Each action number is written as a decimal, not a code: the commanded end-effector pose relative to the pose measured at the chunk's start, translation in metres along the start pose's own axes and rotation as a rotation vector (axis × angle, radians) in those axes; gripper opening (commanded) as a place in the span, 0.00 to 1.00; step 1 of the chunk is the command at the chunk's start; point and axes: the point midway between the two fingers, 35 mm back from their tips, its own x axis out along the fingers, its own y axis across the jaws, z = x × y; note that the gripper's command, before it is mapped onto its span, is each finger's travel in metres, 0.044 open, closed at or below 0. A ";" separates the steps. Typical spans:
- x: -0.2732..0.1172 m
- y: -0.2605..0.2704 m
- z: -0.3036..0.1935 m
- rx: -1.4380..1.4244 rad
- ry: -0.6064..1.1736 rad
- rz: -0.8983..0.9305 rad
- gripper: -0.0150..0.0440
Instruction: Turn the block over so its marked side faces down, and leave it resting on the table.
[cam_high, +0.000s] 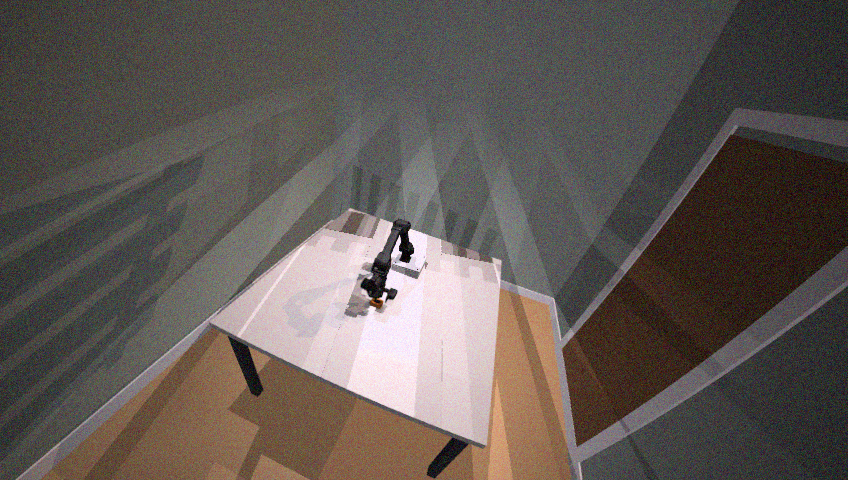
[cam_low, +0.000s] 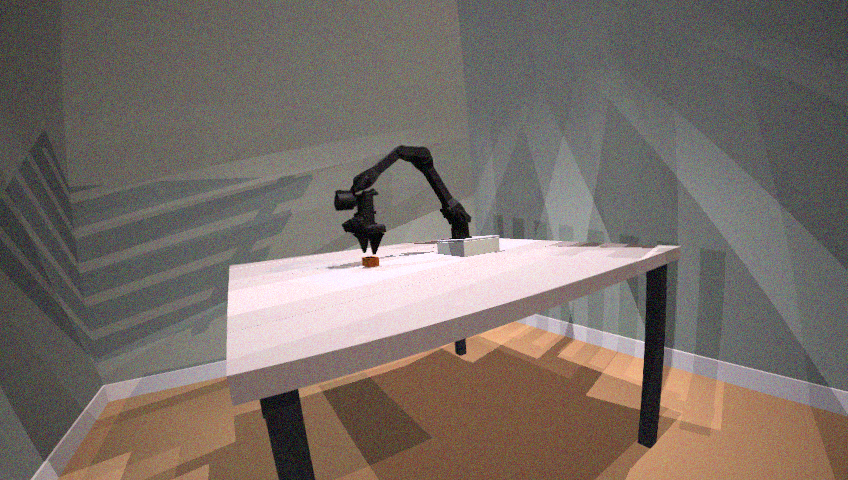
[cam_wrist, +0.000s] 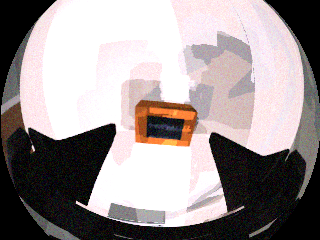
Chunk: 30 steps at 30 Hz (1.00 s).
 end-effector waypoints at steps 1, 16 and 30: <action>0.008 -0.001 -0.003 -0.007 0.008 -0.006 1.00; 0.030 -0.001 -0.003 -0.007 0.008 -0.006 1.00; 0.030 -0.001 -0.003 -0.007 0.008 -0.006 0.64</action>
